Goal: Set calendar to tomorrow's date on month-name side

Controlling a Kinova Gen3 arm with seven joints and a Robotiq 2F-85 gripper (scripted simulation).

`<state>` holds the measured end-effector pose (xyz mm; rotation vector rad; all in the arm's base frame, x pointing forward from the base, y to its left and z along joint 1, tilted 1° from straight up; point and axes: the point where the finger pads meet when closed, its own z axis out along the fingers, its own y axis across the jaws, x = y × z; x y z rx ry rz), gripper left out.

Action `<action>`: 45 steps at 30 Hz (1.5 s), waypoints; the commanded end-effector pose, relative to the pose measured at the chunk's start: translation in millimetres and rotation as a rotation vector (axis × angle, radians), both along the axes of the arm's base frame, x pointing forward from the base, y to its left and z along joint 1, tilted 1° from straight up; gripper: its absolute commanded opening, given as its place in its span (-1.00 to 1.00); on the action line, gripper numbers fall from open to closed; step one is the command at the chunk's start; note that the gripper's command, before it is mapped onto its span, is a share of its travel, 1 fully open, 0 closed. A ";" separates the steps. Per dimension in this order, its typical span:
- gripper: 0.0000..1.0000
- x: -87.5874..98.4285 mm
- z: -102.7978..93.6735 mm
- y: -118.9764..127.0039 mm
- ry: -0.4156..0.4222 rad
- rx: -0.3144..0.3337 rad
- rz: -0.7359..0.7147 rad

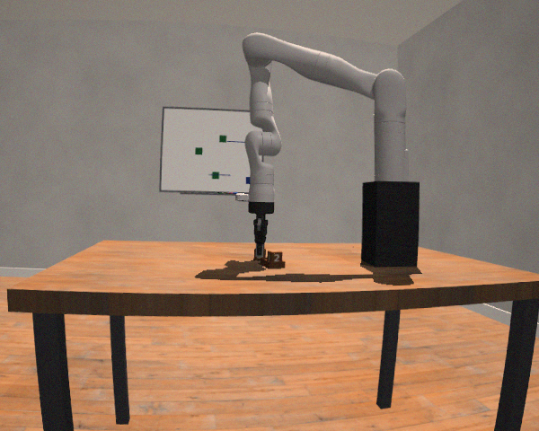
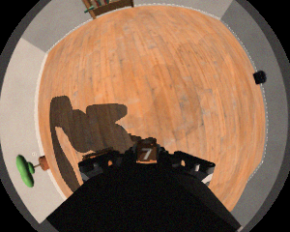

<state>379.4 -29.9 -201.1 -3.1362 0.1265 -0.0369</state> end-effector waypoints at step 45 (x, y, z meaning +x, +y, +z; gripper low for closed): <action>-0.03 0.1 25.3 -0.1 -0.001 0.000 0.000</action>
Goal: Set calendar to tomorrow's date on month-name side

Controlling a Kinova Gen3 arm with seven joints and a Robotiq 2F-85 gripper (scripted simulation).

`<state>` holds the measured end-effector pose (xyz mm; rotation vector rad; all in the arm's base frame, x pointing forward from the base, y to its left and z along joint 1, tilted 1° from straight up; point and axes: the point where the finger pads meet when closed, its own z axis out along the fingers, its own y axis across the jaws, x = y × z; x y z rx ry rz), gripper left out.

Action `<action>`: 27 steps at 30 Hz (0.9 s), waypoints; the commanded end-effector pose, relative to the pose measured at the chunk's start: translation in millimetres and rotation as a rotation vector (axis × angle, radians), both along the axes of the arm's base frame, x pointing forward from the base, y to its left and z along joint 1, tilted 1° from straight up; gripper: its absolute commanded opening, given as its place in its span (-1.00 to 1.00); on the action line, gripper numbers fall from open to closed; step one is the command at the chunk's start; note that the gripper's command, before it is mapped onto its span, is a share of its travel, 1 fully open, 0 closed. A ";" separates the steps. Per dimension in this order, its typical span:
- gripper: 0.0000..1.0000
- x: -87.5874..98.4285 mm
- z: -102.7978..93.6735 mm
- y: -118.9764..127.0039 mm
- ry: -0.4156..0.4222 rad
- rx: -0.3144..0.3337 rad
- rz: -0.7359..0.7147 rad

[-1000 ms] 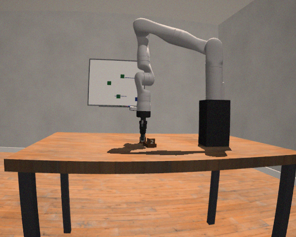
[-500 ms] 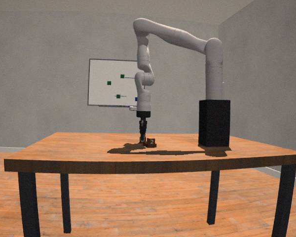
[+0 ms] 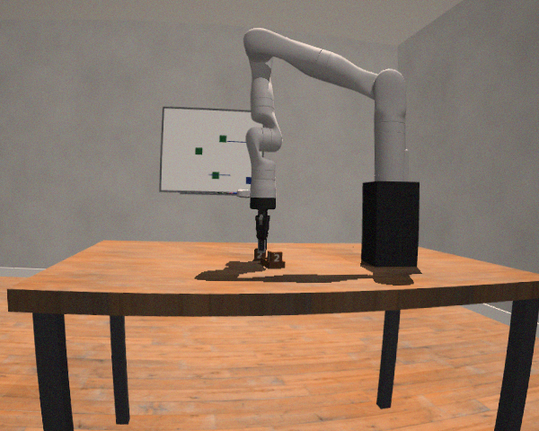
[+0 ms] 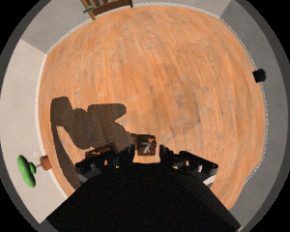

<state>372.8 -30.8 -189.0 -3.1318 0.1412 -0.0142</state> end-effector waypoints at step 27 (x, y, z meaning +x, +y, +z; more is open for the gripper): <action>-0.03 5.0 78.5 0.7 -0.016 -0.005 0.009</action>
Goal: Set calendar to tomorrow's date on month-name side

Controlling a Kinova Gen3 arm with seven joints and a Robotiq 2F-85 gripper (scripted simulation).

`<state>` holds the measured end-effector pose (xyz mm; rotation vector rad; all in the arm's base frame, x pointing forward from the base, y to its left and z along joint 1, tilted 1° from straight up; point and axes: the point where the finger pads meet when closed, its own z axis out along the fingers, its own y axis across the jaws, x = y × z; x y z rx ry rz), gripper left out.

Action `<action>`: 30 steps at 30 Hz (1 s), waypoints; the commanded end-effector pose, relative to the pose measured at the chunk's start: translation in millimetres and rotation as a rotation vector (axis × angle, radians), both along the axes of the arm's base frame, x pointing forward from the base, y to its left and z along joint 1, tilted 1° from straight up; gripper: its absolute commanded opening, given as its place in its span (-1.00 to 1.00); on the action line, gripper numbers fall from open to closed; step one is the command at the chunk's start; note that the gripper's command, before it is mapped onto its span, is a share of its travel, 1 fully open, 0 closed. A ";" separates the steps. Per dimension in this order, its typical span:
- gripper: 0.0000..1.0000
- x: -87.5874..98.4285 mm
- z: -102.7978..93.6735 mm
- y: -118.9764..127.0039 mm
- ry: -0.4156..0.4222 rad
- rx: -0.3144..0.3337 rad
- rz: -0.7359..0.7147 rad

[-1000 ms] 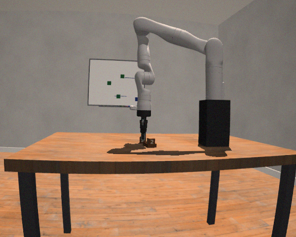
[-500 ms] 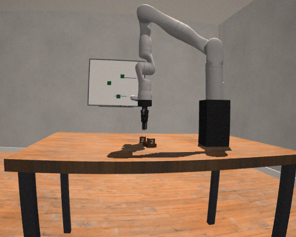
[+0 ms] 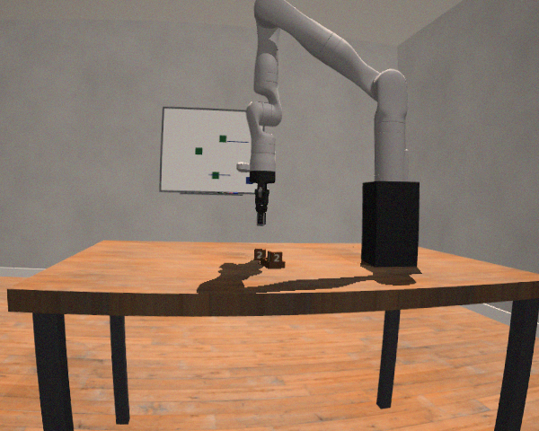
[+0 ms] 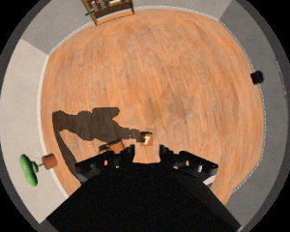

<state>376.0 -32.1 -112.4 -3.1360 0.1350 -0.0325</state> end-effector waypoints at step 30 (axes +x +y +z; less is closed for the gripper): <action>1.00 1.4 1.8 1.9 -0.003 -0.001 0.040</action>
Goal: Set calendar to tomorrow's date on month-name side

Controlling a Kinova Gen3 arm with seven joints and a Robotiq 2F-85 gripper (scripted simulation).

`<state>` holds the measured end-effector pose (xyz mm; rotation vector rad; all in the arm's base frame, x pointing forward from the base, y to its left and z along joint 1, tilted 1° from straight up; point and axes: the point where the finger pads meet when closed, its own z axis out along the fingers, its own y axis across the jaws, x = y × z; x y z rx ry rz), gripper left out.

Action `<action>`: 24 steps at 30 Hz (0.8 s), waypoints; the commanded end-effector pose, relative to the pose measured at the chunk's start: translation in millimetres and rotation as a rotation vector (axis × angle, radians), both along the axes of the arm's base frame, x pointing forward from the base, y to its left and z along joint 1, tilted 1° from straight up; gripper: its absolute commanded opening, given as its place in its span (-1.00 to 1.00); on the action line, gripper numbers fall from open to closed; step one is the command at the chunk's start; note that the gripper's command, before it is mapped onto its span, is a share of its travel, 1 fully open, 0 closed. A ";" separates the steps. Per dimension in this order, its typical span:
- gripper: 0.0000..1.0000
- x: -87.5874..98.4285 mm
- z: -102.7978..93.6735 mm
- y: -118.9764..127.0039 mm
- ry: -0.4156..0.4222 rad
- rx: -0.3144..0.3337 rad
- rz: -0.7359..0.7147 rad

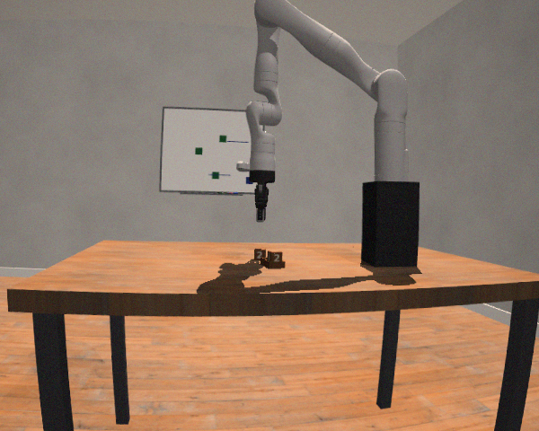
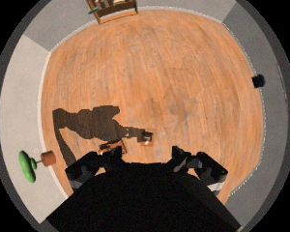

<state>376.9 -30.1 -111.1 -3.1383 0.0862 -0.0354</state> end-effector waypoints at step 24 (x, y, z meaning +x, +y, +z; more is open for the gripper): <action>1.00 -5.9 -1.7 -1.8 0.020 -0.016 0.724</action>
